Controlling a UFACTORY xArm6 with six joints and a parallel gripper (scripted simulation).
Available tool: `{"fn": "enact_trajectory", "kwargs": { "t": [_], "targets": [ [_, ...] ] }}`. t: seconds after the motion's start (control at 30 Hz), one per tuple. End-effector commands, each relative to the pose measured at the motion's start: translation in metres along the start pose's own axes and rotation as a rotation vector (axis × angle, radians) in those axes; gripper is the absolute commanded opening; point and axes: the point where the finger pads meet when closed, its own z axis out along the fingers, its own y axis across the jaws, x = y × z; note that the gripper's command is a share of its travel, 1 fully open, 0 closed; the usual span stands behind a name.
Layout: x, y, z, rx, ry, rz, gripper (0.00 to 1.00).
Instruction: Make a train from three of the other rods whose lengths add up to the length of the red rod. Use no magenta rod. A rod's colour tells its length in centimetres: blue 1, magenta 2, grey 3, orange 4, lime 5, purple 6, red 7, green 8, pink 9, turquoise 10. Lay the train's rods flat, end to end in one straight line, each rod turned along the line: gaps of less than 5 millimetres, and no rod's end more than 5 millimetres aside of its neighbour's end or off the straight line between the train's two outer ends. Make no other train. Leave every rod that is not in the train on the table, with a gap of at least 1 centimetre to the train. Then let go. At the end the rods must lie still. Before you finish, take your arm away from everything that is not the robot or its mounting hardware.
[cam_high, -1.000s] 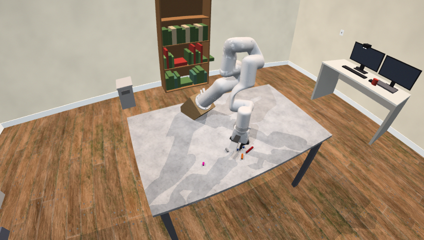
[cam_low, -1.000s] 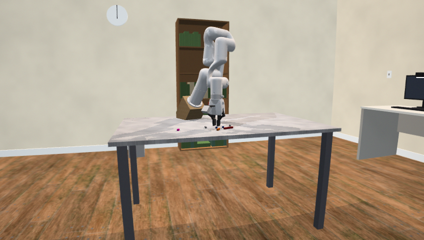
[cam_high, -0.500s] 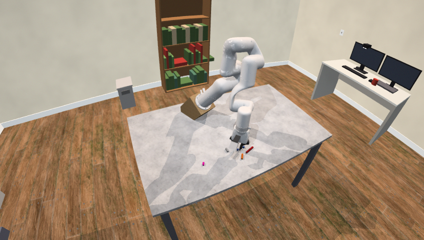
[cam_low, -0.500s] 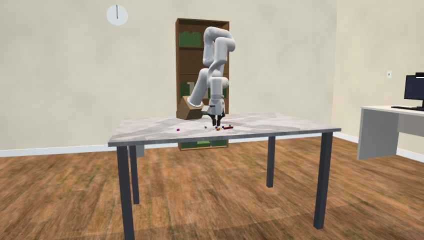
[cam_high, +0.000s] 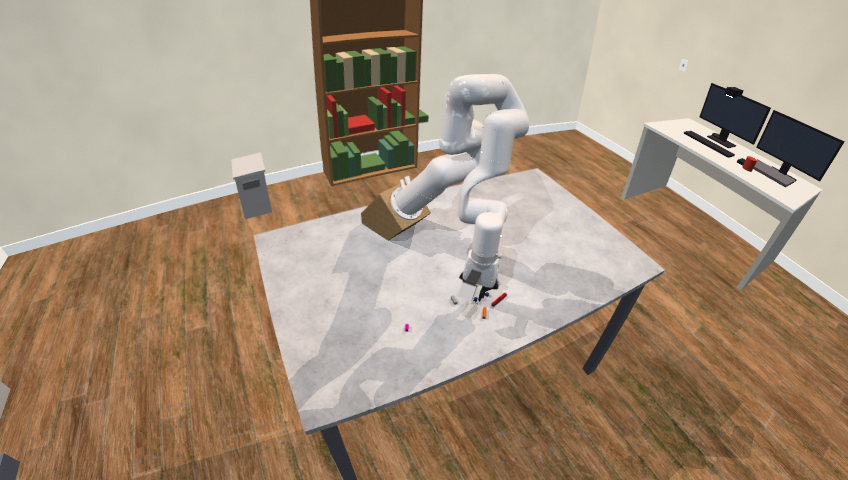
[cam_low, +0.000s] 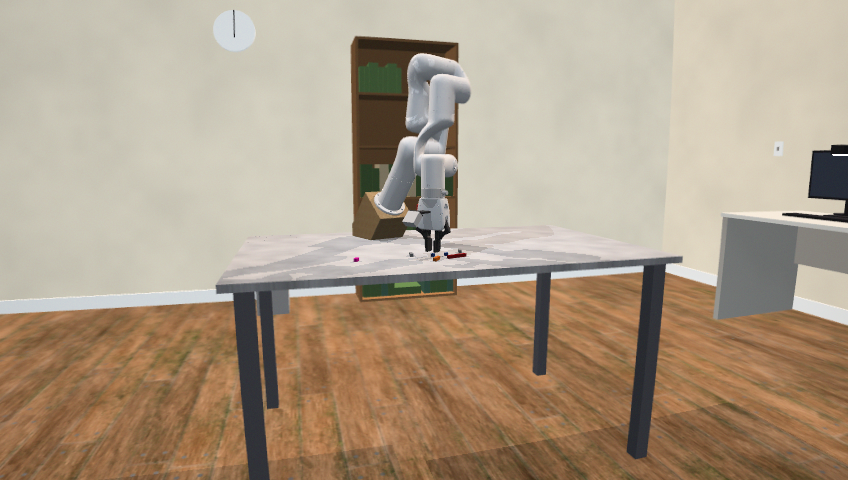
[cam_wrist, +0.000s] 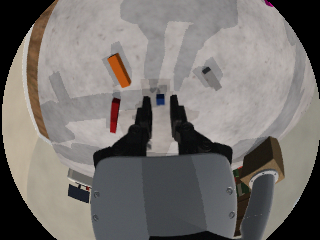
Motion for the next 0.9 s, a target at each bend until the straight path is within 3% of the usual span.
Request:
{"fn": "enact_trajectory", "kwargs": {
  "t": [0.0, 0.87],
  "targets": [
    [0.001, -0.001, 0.000, 0.002, 0.001, 0.000, 0.24],
    [0.001, -0.001, 0.010, 0.002, 0.001, 0.000, 0.24]
  ]
}}
